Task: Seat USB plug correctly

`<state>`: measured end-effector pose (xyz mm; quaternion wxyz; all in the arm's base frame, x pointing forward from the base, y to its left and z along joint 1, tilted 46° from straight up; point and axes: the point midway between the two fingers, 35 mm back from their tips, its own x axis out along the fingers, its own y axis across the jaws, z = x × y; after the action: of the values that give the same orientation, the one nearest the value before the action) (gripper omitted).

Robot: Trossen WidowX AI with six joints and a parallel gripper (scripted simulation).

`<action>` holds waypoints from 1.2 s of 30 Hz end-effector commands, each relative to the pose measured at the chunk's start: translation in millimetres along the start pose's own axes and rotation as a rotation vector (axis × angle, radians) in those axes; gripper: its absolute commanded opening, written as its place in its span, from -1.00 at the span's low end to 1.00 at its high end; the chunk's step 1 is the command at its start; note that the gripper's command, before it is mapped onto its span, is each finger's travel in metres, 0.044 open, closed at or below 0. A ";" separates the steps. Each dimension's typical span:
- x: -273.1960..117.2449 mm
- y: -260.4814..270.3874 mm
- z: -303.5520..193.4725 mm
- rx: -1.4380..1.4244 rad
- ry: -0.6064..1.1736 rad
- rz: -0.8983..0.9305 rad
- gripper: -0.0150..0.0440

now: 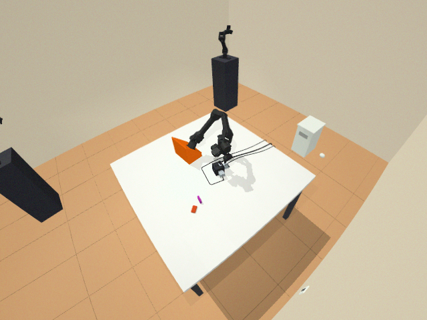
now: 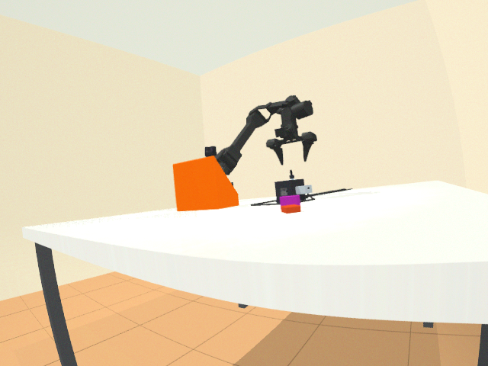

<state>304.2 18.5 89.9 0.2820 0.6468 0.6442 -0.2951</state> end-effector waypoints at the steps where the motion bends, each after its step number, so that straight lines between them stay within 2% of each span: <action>1: -0.1 -13.4 4.3 0.190 0.070 -0.014 1.00; 36: 18.8 -15.3 8.7 0.189 0.071 -0.013 1.00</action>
<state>289.4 20.6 73.4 0.1975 0.6766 0.6265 -0.3328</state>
